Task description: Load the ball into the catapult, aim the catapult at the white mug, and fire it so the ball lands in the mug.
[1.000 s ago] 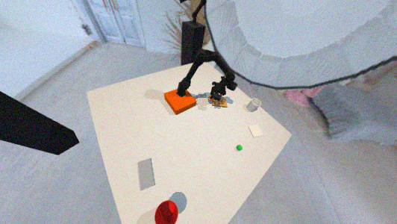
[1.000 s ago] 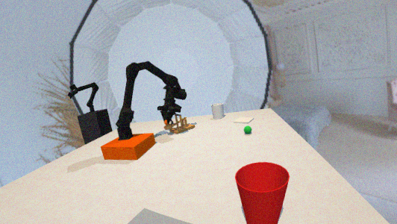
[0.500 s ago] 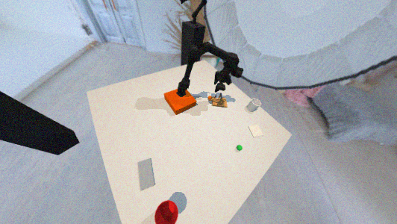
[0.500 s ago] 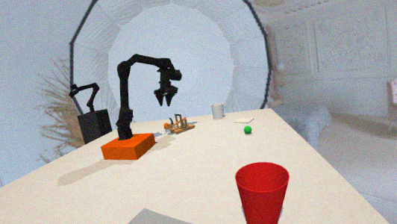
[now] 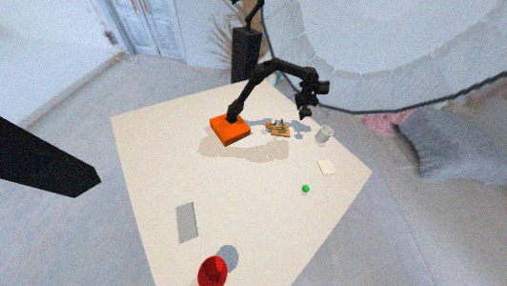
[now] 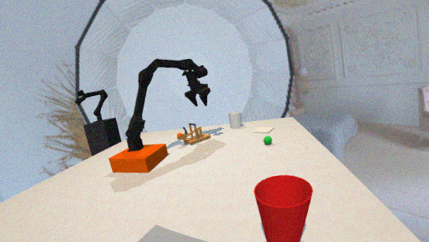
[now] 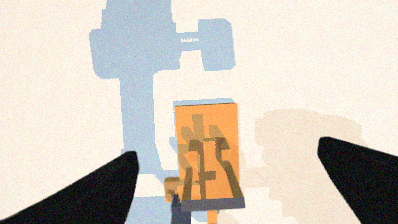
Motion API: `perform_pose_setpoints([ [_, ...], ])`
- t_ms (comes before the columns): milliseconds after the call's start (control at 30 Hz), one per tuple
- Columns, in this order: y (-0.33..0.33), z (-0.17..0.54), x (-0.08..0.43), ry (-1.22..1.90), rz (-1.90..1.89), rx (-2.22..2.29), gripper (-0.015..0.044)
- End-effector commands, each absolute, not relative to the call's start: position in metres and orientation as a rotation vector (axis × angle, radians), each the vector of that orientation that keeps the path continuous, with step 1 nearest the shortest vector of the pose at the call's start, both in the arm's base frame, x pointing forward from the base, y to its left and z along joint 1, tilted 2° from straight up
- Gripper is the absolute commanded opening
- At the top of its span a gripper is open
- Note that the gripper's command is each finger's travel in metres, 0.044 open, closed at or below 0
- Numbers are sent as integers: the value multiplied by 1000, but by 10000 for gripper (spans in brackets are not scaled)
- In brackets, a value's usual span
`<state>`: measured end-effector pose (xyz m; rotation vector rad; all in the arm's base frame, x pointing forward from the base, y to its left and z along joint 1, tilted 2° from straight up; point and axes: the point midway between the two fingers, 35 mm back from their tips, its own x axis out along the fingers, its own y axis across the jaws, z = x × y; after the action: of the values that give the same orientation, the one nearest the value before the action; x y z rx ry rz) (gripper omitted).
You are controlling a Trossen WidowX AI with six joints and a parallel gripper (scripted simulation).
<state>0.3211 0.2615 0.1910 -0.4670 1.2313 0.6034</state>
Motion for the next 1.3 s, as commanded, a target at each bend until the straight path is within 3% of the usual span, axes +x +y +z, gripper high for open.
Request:
perform_pose_setpoints([
  [0,290,209,359,1082,627,-428,440],
  [433,341,280,448,670,661,-313,440],
  [1133,342,281,449,665,661,-312,440],
  [1267,342,281,449,665,661,-312,335],
])
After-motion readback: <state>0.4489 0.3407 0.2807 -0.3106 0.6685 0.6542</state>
